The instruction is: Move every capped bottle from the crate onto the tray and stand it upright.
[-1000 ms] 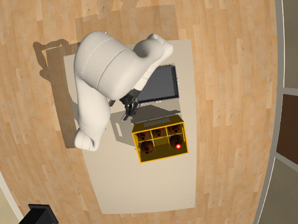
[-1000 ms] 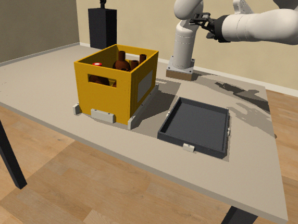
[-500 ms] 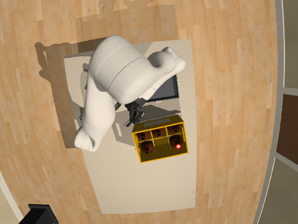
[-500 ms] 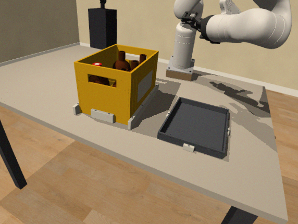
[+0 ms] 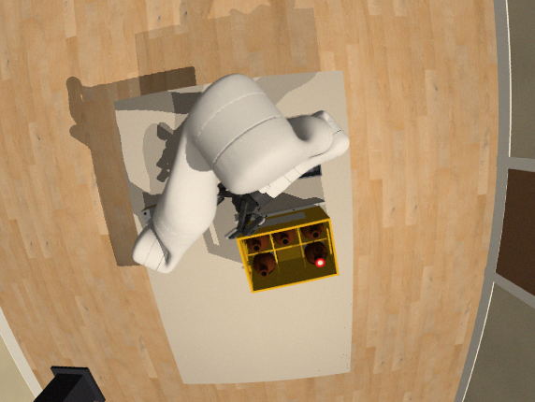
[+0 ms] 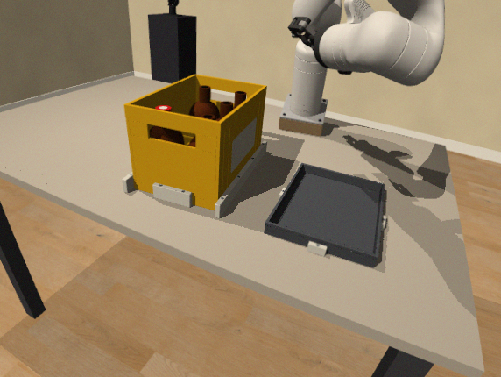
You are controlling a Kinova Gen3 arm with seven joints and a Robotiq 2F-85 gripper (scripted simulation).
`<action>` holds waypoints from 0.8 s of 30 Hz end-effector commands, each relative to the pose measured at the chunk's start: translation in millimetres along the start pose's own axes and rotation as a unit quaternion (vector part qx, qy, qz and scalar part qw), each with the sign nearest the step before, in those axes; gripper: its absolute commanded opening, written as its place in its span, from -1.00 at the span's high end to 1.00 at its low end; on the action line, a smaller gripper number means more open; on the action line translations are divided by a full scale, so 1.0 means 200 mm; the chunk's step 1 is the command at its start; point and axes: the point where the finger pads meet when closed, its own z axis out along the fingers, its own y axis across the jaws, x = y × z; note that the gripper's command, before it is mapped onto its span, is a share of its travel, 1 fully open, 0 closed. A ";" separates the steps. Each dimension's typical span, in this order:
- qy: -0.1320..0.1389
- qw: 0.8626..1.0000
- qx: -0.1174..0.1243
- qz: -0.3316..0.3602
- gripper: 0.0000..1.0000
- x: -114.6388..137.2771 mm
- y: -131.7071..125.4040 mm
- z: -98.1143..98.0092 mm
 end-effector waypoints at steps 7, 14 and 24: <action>0.024 0.999 -0.028 0.018 -1.00 -0.03 -0.06 0.03; 0.051 0.996 -0.058 0.036 -1.00 -0.06 -0.12 0.06; 0.071 0.993 -0.083 0.050 -1.00 -0.08 -0.17 0.09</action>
